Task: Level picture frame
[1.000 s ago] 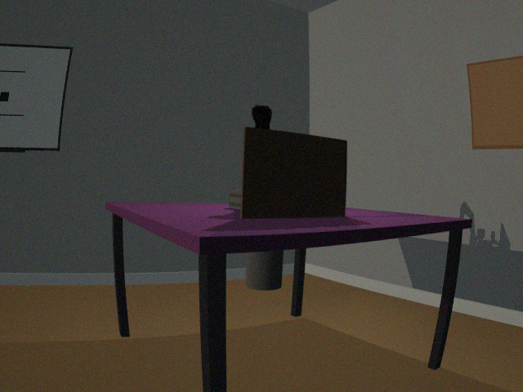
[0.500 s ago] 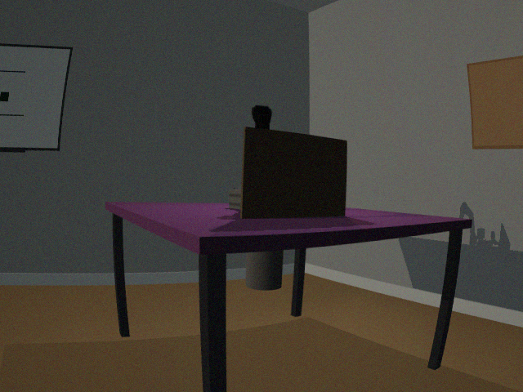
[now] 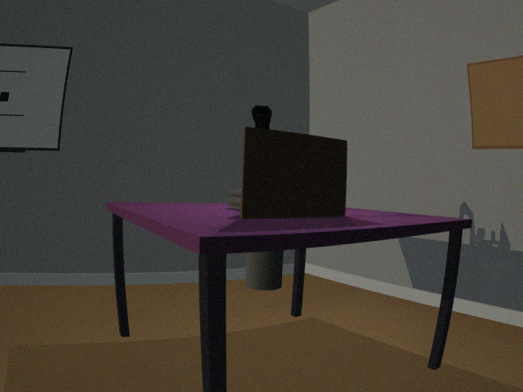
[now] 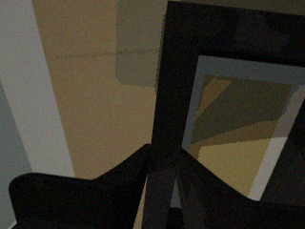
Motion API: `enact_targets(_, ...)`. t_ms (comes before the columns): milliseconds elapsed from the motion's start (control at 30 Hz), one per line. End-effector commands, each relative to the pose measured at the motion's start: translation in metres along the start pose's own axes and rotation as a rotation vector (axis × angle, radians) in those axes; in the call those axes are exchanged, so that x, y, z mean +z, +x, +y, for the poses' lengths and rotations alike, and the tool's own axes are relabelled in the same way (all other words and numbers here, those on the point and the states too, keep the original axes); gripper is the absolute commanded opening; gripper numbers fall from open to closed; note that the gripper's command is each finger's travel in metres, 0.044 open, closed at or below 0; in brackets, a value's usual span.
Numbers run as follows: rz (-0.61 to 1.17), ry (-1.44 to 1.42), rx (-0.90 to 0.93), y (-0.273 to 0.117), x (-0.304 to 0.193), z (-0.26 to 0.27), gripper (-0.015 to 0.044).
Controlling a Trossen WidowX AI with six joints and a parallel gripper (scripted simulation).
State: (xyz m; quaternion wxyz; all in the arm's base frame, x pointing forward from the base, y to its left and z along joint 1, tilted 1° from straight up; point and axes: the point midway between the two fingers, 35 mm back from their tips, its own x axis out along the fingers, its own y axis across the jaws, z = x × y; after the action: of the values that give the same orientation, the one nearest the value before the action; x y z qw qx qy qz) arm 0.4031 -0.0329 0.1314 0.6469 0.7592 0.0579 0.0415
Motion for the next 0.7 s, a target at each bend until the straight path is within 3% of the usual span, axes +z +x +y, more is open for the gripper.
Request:
enact_targets(0,0.001,-0.002,0.015,0.0006,0.0003,0.0056,0.0000)
enact_targets(667,0.001,-0.002,0.015,0.0005,0.0003,0.0080,0.0000)
